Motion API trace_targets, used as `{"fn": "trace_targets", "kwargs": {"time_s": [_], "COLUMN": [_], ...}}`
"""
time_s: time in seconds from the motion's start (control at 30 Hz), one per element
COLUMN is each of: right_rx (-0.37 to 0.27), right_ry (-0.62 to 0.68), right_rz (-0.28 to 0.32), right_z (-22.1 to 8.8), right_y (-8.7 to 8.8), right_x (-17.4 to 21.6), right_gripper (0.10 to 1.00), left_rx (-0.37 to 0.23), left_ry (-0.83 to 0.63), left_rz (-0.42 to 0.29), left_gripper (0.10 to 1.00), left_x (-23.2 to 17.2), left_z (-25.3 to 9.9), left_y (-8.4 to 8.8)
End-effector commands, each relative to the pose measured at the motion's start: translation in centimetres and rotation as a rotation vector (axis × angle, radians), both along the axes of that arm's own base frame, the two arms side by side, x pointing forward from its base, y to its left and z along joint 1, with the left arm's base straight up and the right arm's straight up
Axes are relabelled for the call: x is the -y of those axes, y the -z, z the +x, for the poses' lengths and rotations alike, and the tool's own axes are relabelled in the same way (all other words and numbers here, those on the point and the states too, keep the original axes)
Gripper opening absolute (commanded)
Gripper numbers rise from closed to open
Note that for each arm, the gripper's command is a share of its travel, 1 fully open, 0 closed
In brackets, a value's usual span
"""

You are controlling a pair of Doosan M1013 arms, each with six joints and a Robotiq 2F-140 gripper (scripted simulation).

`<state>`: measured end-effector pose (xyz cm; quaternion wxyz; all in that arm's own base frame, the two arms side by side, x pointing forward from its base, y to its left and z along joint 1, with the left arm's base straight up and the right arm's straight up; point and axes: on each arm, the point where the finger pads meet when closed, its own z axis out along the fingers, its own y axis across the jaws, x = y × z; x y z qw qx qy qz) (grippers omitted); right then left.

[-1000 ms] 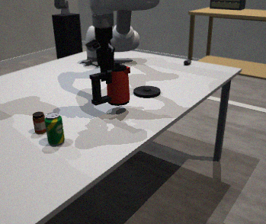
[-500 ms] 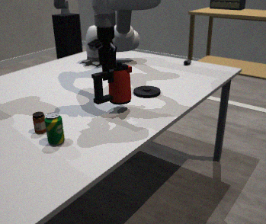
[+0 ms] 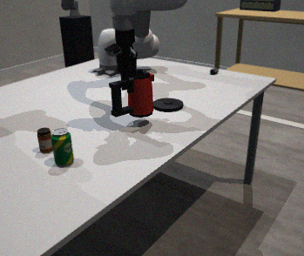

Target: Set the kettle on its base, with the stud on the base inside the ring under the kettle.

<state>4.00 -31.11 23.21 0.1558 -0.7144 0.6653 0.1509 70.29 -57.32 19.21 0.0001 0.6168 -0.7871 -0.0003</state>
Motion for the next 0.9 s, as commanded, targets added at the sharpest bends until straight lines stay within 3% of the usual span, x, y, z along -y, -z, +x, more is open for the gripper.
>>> {"fn": "trace_targets", "kwargs": {"time_s": [0.0,0.87], "right_rx": [0.001,0.001], "right_ry": [0.000,0.000], "right_rz": [-0.001,-0.001], "right_z": [0.0,0.0], "right_y": [0.0,0.0], "right_x": [0.0,0.0], "right_gripper": [1.000,1.000], "left_rx": [0.002,0.002], "left_ry": [0.000,0.000], "left_rz": [-0.001,-0.001], "left_gripper": [0.099,0.099], "left_x": [-0.8,-8.8], "left_z": [0.0,-0.9], "left_y": [-0.2,-0.2]}}
